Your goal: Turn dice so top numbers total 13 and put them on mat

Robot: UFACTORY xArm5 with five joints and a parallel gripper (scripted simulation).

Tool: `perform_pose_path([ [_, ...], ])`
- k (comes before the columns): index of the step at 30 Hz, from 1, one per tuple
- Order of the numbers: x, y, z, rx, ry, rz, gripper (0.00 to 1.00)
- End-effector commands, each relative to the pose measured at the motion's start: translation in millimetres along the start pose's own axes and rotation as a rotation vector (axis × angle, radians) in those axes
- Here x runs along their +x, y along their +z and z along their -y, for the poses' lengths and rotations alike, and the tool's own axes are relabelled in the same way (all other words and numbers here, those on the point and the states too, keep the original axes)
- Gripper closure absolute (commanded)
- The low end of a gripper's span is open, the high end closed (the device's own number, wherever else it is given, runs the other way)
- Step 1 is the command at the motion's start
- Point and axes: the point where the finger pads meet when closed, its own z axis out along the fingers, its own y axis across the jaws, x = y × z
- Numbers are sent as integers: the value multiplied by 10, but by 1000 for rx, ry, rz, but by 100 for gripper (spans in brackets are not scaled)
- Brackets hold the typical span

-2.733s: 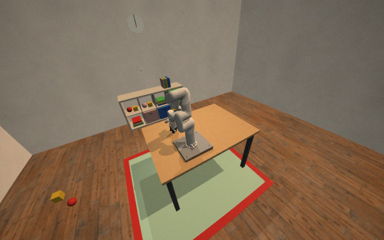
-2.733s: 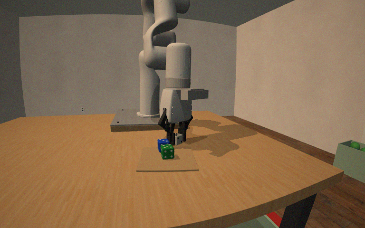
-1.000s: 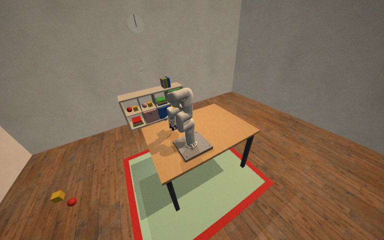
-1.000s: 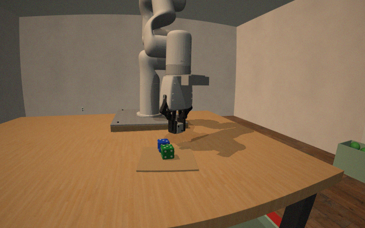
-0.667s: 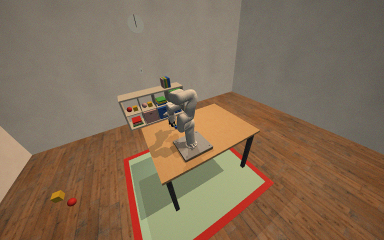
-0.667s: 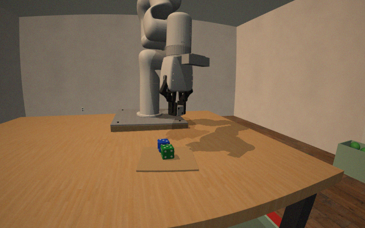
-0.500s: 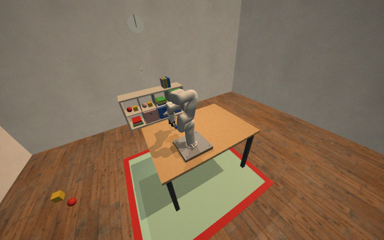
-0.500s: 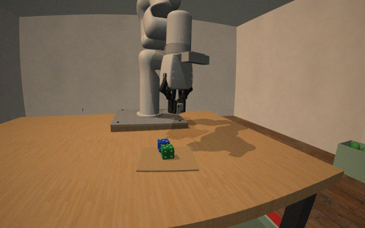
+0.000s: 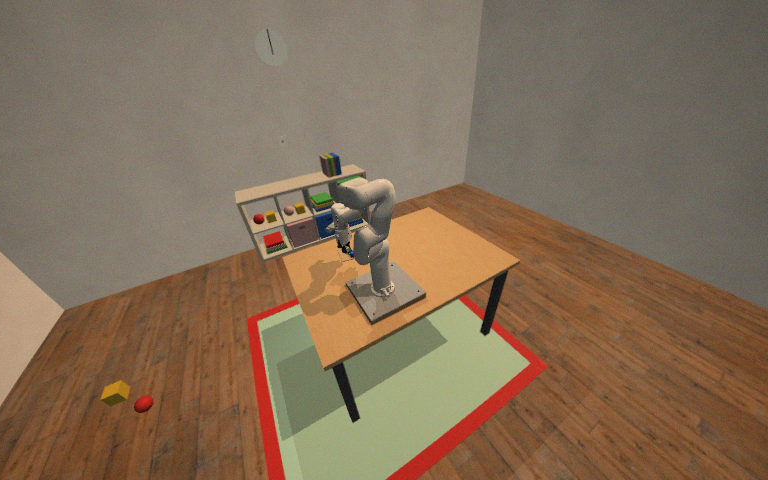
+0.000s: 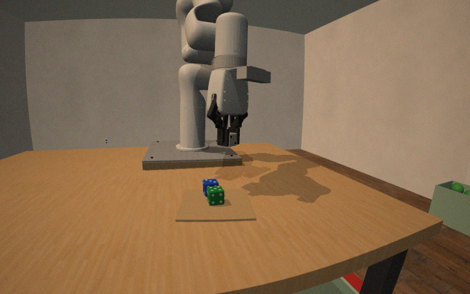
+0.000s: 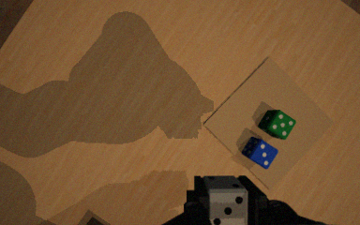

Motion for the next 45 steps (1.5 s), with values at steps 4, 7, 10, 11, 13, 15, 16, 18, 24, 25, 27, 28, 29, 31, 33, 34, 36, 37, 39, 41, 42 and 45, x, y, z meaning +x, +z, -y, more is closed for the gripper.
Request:
perform_pose_path([
  [4,75,-16,-6,-1,-134,-3,73],
  [7,139,-21,-7,-1,-271,-3,73],
  [10,190,-23,-6,-2,-378,-3,73],
  [11,193,-23,-6,-2,-383,-3,73],
  [13,241,-25,-5,-2,-485,-3,73],
  [15,275,-26,-4,-2,-555,-3,73],
  [16,287,-26,-4,-2,-581,-4,73],
  [18,310,-26,-3,-2,-629,-4,73],
  [24,396,-26,1,-2,-808,-4,73],
  [25,429,-25,3,-2,-878,-4,73],
  [27,463,-24,6,-2,-948,-4,73],
  [28,475,-23,6,-2,-972,-4,73],
  [29,496,-23,8,-2,-1018,-4,73],
  [31,516,-22,10,-2,-1057,-4,73],
  [33,557,-19,13,-2,-1144,-4,73],
  [34,582,-18,16,-3,-1196,-4,73],
  [36,582,-18,16,-3,-1196,-4,73],
  [37,599,-16,17,-3,-1231,-4,73],
  [39,656,-12,24,-3,-1349,-4,73],
  [41,684,-9,27,-3,-1408,-4,73],
  [42,705,-7,30,-3,-1451,-4,73],
  [45,759,-1,37,-3,-1563,-4,73],
])
